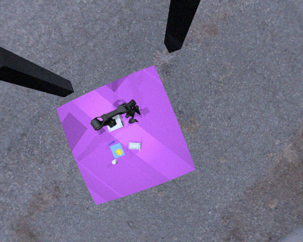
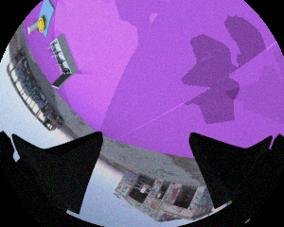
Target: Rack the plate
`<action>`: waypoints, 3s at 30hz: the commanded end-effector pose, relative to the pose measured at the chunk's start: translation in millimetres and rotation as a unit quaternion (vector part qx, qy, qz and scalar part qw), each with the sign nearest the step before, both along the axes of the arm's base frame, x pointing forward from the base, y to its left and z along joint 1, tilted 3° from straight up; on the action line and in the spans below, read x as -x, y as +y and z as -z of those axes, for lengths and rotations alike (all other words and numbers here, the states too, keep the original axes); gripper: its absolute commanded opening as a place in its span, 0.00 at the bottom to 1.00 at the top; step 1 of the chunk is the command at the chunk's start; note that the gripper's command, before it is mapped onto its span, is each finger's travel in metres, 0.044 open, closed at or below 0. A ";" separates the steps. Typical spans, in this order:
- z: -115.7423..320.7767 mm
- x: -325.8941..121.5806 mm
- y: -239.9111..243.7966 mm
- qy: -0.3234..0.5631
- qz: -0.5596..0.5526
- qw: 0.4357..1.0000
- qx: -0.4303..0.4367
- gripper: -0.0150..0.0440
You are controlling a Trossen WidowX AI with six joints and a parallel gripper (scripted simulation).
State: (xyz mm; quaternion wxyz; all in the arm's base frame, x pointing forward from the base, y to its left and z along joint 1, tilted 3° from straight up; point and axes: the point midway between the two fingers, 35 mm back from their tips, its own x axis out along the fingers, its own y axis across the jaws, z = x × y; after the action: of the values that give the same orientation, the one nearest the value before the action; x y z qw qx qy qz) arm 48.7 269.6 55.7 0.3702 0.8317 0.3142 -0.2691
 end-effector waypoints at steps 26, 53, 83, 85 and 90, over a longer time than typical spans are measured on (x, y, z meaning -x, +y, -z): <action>-10.6 -79.9 -9.6 0.108 0.283 0.948 -0.099 0.93; -28.6 -166.9 -57.3 0.143 0.571 0.774 -0.231 0.93; -50.9 -242.4 -136.5 0.147 0.814 0.419 -0.375 0.93; -52.6 -246.2 -143.0 0.144 0.825 0.390 -0.383 0.93; -57.0 -255.2 -160.0 0.135 0.848 0.317 -0.402 0.93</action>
State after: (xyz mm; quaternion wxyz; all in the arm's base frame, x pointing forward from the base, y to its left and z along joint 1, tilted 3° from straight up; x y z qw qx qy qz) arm 297.0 122.2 110.2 -0.4537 0.6767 -0.4167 -0.4032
